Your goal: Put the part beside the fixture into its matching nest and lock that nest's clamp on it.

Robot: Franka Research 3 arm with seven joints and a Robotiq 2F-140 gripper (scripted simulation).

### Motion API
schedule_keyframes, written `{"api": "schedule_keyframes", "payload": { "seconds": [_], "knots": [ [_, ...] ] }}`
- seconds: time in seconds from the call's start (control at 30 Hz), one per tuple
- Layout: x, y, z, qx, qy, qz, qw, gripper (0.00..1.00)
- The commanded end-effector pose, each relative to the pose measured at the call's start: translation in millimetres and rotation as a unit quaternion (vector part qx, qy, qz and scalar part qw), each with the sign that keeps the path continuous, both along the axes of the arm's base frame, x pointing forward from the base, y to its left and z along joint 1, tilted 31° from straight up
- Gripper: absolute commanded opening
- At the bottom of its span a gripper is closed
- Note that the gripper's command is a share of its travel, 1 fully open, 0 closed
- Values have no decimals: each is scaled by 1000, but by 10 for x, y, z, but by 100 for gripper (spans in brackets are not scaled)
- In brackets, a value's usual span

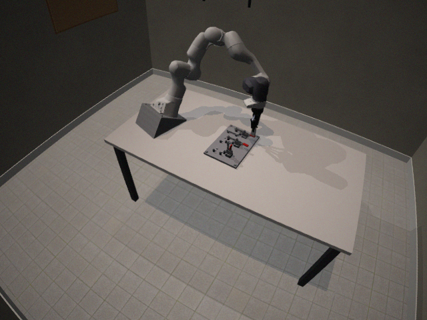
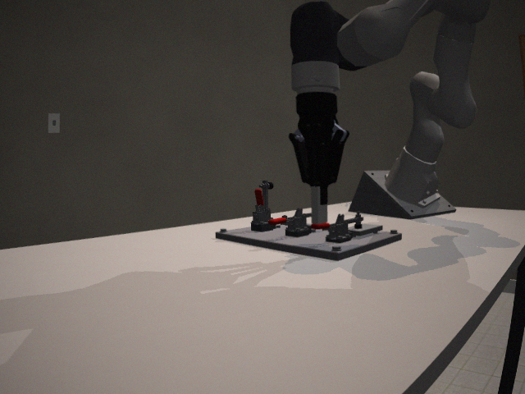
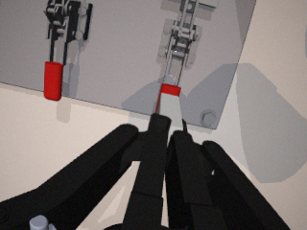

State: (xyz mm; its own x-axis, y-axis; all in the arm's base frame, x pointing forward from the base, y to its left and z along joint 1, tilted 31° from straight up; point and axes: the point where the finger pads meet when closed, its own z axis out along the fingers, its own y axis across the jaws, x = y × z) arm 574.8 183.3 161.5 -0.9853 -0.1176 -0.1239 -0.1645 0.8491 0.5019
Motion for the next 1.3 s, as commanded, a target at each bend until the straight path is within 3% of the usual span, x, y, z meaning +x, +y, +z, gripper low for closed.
{"api": "schedule_keyframes", "payload": {
  "seconds": [0.0,1.27],
  "knots": [
    [-7,24,-16,1,0,0,1000,0],
    [-5,44,-49,1,0,0,1000,0]
  ]
}}
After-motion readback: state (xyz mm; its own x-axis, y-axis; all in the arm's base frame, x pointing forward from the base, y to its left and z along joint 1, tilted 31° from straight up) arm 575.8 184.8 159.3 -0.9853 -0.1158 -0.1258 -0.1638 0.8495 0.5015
